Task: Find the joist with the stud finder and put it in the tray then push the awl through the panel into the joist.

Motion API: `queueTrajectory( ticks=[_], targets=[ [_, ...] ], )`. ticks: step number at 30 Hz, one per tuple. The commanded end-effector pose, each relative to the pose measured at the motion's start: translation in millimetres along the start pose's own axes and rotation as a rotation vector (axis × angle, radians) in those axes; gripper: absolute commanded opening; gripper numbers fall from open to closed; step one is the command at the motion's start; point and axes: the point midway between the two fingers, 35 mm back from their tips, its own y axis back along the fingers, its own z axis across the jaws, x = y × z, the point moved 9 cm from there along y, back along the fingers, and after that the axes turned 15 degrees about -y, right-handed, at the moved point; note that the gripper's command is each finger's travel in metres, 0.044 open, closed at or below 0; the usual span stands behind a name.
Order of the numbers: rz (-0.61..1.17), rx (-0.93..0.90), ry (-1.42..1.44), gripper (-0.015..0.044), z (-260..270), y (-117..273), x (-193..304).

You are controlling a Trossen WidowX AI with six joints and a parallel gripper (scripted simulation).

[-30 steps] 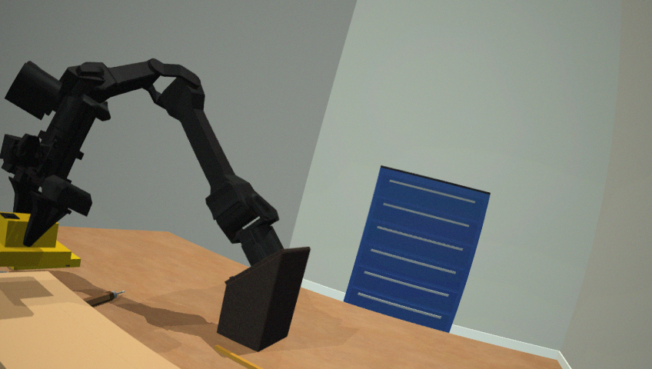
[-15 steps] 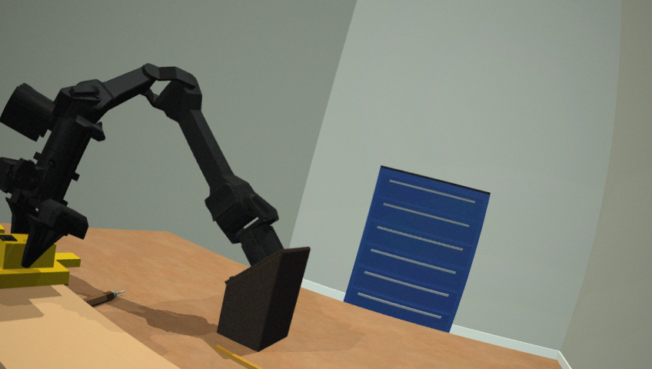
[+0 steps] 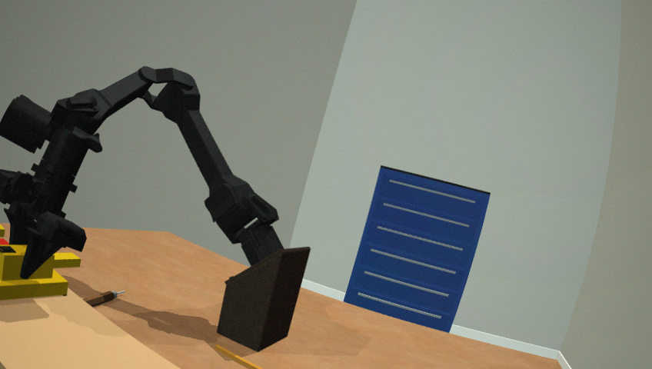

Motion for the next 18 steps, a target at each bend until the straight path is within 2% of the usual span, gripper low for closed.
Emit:
queueTrajectory(
  ticks=[1,18],
  targets=[
    [-0.005,-0.006,0.005,0.0,5,-1,1],
    [-0.004,-0.008,0.005,0.0,40,-1,11]
  ],
)
